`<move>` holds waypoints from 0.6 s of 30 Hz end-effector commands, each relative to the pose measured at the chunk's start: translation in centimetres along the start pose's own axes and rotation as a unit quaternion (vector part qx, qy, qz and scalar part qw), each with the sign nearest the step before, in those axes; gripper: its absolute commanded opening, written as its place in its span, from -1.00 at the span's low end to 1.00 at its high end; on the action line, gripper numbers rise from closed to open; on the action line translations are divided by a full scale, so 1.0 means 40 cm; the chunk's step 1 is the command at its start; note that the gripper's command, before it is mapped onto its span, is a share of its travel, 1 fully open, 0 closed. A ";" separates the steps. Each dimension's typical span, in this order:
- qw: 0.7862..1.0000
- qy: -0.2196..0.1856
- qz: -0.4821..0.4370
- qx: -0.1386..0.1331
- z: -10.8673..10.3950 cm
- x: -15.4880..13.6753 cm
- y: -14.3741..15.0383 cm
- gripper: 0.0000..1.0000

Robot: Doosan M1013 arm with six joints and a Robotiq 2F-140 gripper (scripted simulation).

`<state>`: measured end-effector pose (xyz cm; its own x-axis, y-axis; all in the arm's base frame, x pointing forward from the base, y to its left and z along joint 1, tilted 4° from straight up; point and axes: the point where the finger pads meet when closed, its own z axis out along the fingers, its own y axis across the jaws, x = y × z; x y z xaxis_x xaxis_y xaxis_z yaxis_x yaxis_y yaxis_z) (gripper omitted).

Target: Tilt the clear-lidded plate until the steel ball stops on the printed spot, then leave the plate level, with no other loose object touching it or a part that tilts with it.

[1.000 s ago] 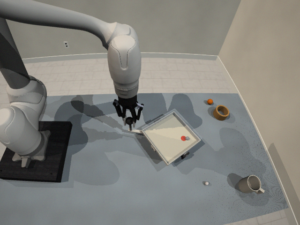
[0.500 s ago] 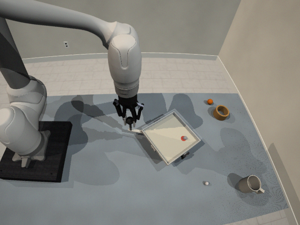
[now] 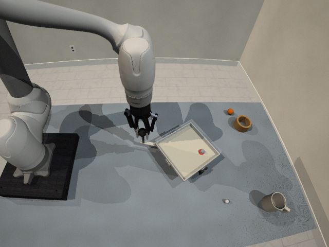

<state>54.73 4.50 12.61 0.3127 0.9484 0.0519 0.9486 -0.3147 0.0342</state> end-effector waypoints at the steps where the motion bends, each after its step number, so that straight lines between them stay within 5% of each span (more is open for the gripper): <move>1: 1.000 0.000 0.000 0.000 0.000 0.000 0.000 -1.00; 18: 1.000 0.000 0.000 0.000 0.006 0.000 -0.003 -1.00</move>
<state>54.67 4.54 12.41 0.3127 0.9484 0.0519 0.9486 -0.3146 0.0345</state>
